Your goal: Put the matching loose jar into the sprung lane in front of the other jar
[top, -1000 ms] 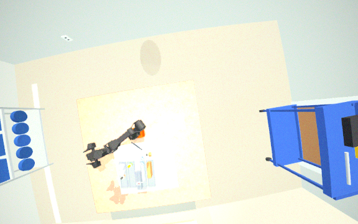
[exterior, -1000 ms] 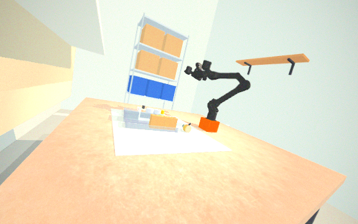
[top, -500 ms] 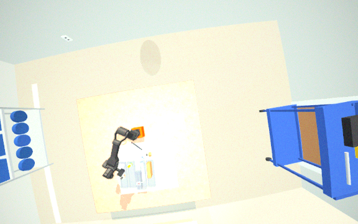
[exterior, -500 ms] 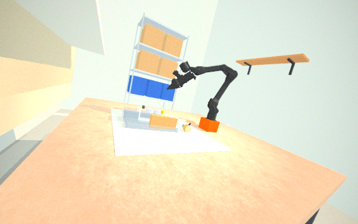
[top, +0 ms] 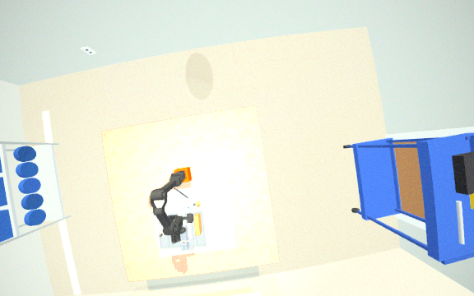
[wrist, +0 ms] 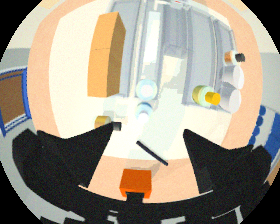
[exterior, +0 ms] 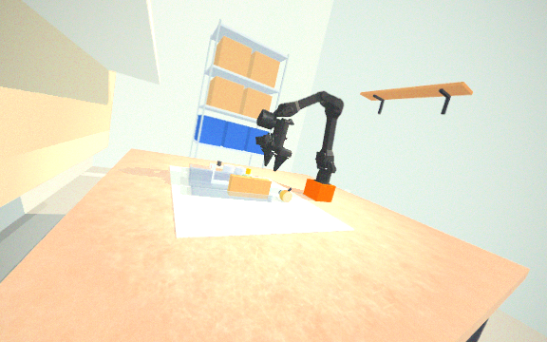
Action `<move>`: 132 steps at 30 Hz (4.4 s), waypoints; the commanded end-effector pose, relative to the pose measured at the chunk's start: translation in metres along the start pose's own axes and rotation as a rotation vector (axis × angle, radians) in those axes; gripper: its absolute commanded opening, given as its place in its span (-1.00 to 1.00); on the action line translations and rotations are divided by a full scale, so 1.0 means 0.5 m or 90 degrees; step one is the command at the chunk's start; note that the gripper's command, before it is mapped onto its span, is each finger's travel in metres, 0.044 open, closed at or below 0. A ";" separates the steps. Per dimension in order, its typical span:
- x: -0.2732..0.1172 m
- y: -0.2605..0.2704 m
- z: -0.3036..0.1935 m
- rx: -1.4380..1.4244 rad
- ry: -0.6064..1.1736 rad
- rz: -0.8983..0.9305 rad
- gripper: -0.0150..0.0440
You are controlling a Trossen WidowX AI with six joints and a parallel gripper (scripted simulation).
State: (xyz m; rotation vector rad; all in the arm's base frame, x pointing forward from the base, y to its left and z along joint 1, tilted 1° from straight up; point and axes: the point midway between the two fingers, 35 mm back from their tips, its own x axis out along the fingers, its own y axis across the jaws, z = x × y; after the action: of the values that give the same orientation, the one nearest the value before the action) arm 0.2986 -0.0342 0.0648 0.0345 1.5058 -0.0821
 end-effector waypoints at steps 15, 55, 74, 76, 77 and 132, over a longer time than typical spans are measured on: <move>0.077 0.015 -0.014 -0.025 0.032 0.010 1.00; 0.170 0.016 -0.020 -0.025 0.032 0.010 0.11; 0.111 0.030 -0.040 -0.029 0.056 0.007 -0.49; 0.088 0.031 -0.031 -0.027 0.052 0.008 -0.49; 0.077 0.032 -0.027 -0.026 0.050 0.009 -0.49; 0.118 0.014 0.004 0.024 0.032 0.009 -0.49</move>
State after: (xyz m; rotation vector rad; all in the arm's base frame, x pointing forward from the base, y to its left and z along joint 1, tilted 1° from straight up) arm 0.3021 -0.0291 0.0056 0.0729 1.5569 -0.0993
